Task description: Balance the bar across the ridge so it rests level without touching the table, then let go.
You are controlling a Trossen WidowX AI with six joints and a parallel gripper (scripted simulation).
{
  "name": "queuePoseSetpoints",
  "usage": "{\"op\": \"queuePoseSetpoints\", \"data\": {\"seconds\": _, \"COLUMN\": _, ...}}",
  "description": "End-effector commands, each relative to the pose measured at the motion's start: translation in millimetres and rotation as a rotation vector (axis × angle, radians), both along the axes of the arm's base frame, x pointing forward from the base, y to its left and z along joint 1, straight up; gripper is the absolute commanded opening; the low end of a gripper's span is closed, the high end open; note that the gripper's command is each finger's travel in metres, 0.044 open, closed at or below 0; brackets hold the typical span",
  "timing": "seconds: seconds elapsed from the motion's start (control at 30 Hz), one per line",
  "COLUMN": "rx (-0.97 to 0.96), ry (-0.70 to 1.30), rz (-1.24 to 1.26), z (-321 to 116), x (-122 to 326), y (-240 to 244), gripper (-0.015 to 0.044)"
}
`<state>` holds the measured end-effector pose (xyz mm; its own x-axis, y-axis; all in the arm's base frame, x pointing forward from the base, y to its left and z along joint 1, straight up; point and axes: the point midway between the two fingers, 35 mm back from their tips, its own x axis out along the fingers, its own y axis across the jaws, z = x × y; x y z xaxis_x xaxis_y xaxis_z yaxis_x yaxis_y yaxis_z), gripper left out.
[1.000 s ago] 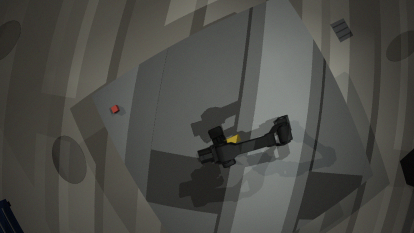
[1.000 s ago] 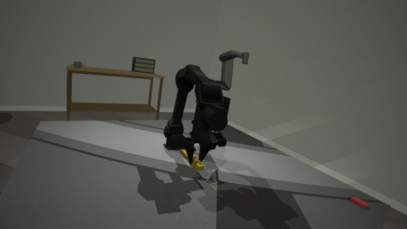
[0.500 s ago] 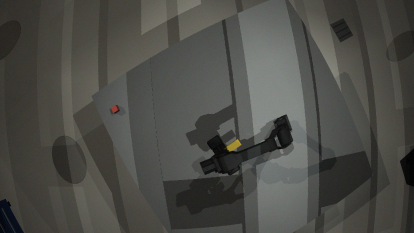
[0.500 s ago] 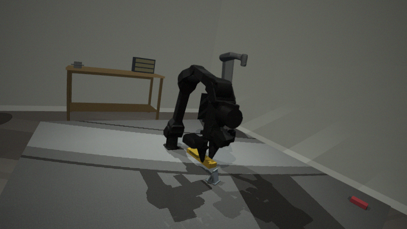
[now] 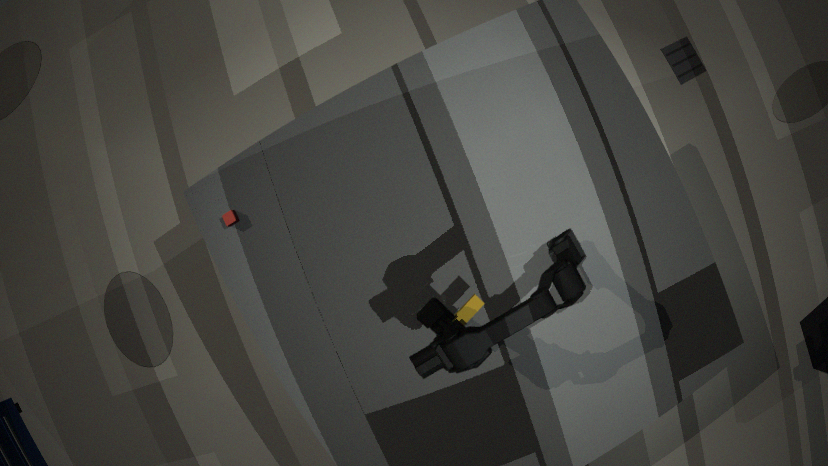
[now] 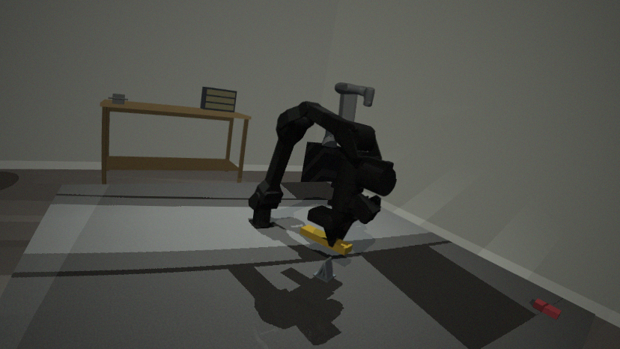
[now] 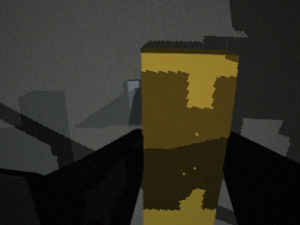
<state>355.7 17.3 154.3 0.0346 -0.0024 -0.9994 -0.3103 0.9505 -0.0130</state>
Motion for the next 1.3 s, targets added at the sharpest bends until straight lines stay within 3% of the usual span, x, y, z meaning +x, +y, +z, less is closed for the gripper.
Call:
{"op": "queuePoseSetpoints", "data": {"seconds": 0.0, "rx": 0.004, "ry": -0.005, "rz": 0.051, "z": 2, "x": 3, "y": 14, "gripper": 0.0}}
{"op": "queuePoseSetpoints", "data": {"seconds": 1.27, "rx": 0.004, "ry": -0.005, "rz": 0.067, "z": -42, "x": 3, "y": 22, "gripper": 0.0}}
